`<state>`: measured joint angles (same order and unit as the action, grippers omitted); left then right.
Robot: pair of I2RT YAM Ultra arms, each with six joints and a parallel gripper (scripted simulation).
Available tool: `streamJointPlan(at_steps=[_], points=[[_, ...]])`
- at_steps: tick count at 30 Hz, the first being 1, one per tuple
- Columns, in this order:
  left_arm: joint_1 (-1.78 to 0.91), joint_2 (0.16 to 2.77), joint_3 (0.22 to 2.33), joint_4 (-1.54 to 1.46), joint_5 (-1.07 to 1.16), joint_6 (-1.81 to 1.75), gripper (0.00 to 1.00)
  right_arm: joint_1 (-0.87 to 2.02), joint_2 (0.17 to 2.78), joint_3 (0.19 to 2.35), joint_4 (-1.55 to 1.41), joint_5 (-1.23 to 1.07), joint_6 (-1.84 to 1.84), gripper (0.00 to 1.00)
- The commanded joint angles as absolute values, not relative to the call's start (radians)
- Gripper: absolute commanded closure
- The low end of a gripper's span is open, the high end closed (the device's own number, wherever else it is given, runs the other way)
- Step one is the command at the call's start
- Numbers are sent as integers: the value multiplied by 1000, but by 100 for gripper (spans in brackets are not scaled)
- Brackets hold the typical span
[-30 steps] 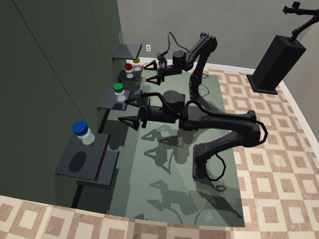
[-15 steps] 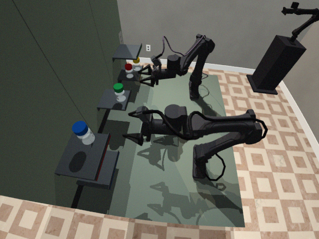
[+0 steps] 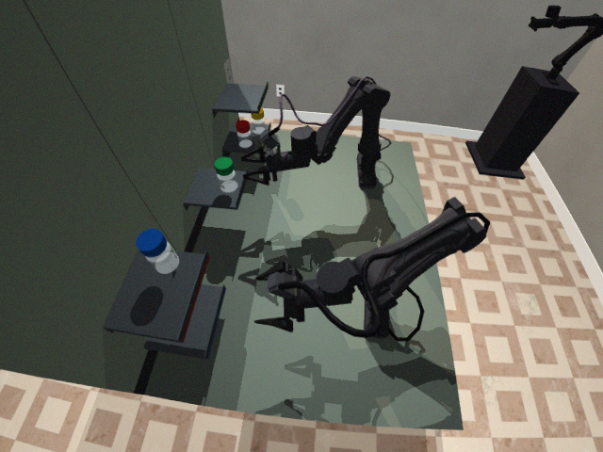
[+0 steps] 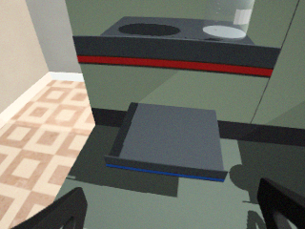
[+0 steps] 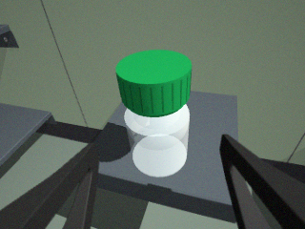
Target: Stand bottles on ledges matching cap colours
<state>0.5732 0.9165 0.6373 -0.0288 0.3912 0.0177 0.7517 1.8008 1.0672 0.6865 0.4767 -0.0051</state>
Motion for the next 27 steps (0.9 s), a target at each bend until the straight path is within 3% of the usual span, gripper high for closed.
streamJointPlan(at_steps=[1, 27], points=[[626, 926, 619, 3, 465, 46, 0, 737, 1820, 1119, 715, 460, 7, 19], [646, 926, 620, -7, 464, 41, 0, 713, 1858, 1246, 613, 436, 5, 19]])
